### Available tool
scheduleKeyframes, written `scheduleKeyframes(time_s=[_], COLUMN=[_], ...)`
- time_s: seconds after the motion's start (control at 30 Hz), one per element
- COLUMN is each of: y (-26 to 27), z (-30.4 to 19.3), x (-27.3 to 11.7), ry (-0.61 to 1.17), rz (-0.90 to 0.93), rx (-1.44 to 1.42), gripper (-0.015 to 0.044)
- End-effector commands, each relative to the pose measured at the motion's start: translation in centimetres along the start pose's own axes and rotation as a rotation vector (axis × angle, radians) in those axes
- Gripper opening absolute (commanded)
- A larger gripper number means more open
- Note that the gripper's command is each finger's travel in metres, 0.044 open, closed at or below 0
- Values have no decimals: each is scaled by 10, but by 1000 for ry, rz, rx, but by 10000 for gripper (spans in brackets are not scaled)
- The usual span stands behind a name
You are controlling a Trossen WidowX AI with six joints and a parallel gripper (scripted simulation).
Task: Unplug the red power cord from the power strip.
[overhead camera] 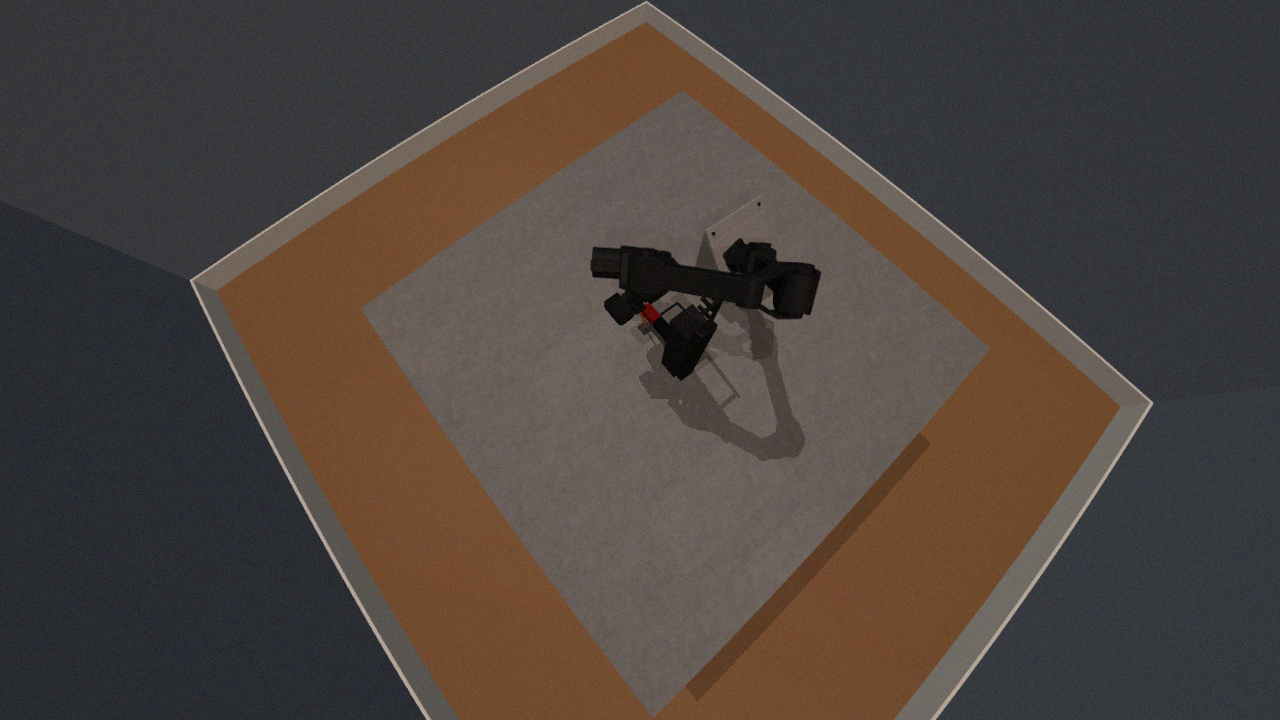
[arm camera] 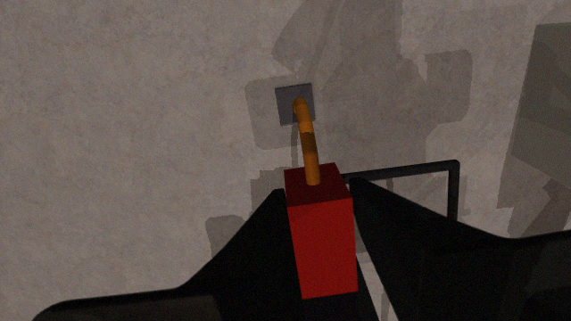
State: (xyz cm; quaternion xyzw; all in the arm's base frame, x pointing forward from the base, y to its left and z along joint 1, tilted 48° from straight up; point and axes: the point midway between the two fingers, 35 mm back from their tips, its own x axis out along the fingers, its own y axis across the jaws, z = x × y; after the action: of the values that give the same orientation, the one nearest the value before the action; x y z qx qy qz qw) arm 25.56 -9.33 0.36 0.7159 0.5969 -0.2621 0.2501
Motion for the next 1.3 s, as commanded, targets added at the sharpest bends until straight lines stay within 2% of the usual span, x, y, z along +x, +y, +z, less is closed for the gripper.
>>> scheduleKeyframes(time_s=[0.0,0.03,0.47,0.6,0.77,1.27], y=[0,0,-1,1,-1,-1], z=[8,9,6,26,66,66], x=[-3,-3,-1,-6,-14,-14], ry=[-3,-3,2,-1,-2,-2], rz=[4,4,4,4,4,4], rx=[3,3,3,3,2,2], gripper=[0,0,341,440,440,440])
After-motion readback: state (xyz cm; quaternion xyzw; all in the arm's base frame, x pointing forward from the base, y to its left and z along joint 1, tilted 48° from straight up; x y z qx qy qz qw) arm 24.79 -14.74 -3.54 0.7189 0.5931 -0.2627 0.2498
